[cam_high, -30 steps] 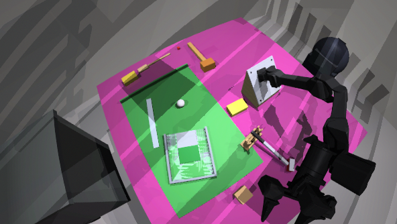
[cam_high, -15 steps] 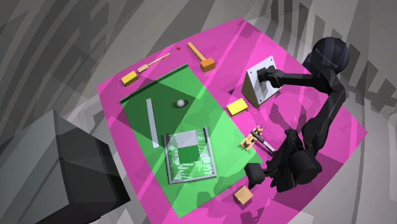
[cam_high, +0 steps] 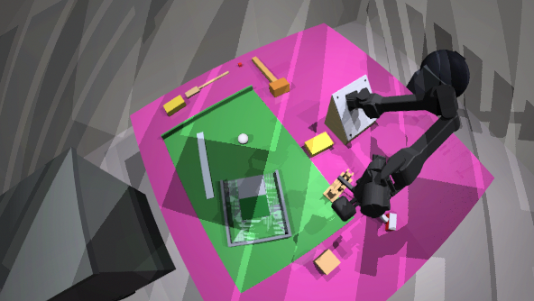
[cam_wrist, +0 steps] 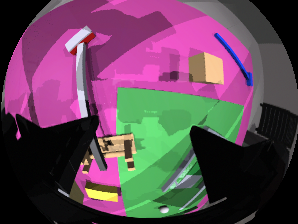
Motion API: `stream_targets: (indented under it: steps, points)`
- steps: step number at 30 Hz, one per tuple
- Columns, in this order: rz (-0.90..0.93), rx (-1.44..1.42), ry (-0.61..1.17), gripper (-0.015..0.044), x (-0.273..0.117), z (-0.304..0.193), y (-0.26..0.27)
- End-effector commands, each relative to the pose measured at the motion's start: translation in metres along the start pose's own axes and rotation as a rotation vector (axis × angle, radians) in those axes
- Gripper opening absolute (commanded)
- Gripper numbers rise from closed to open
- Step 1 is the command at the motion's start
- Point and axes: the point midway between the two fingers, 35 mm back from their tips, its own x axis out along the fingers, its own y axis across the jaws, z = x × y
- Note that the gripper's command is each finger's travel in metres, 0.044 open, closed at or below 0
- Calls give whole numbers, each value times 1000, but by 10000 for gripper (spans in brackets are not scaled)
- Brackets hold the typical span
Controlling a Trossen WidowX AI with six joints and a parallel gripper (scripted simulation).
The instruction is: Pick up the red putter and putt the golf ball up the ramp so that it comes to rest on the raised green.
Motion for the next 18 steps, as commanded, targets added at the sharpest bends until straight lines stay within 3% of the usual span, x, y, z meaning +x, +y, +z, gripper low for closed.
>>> stream_targets:
  steps: [1,18]
  points:
    - [172,-193,18,440,16,-39,63]
    - [222,-247,15,440,39,-48,82]
